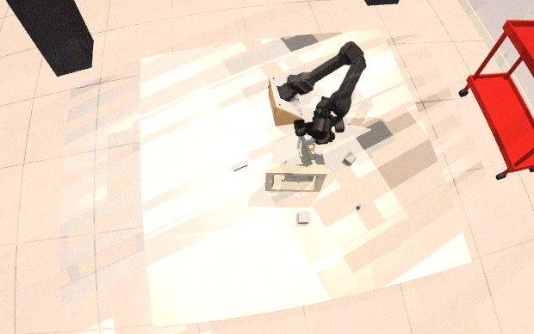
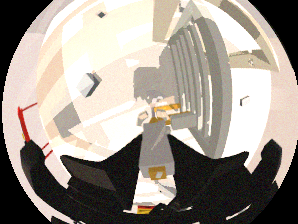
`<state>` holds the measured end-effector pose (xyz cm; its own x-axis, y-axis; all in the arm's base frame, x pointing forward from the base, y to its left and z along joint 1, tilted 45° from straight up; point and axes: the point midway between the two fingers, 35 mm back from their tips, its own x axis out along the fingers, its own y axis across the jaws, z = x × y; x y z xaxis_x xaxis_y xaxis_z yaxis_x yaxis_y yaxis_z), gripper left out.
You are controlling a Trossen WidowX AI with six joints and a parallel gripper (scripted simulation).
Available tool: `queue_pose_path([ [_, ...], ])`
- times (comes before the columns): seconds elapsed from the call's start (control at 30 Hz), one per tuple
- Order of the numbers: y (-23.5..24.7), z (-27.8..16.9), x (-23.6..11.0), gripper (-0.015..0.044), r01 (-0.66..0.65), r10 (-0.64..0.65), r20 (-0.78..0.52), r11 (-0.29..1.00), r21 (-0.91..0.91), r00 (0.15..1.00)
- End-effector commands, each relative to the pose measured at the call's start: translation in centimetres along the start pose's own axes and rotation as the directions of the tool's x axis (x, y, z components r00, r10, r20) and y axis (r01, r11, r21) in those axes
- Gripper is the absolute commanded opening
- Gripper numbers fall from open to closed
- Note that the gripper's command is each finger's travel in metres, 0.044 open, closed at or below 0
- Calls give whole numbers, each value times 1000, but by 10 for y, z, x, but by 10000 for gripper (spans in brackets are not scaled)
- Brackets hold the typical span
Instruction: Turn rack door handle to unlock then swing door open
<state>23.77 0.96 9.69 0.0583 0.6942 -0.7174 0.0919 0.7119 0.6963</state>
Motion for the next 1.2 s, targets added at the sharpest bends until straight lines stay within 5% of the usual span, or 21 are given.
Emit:
queue_pose_path([
  [0.0,9,2,-1,10,-3,2,4,998,61,1000],
  [0.63,43,14,-1,10,-6,4,5,953,303,1000],
  [1.07,44,15,-1,10,-6,4,5,951,311,1000],
  [1.17,44,15,-1,88,-6,4,5,951,311,1000],
])
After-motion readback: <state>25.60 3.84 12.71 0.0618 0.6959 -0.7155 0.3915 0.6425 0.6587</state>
